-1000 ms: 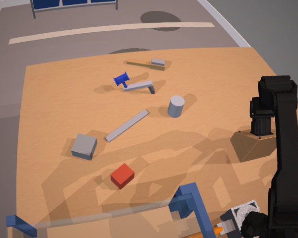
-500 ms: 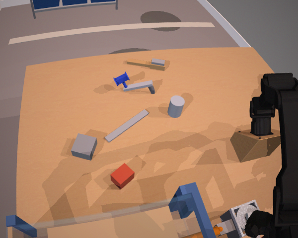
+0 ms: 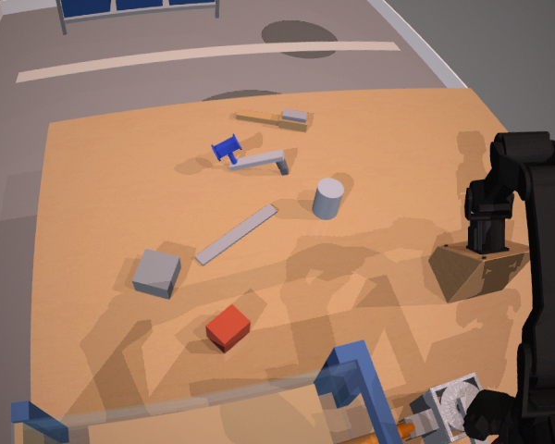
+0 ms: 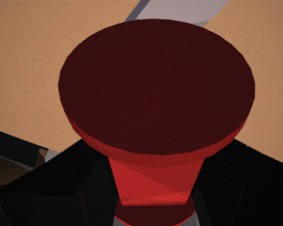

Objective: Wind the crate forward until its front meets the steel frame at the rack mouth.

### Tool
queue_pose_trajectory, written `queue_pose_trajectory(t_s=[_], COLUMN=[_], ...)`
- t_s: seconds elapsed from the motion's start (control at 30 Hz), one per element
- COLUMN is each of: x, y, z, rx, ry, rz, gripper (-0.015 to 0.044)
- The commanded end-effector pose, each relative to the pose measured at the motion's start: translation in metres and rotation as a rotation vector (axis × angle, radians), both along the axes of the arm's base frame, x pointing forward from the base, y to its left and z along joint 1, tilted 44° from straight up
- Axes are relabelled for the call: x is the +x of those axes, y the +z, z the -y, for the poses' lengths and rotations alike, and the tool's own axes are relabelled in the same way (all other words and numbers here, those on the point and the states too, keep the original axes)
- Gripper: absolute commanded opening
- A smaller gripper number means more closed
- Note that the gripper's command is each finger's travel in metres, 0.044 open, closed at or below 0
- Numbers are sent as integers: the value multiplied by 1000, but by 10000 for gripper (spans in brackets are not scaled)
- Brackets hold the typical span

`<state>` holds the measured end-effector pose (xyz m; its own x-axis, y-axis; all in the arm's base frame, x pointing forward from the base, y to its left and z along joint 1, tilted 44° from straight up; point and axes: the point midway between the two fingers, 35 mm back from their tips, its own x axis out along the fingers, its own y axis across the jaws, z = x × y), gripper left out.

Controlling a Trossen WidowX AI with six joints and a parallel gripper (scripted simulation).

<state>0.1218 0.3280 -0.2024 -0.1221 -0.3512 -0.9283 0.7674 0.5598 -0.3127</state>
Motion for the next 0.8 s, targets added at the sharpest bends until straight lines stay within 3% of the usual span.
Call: queue_pose_trajectory(t_s=[0.0,0.77], x=[-26,-45], y=[2,7], z=[8,18], rx=[-35,-35], ry=[12,12], rz=[-52,-54], gripper=[0,0])
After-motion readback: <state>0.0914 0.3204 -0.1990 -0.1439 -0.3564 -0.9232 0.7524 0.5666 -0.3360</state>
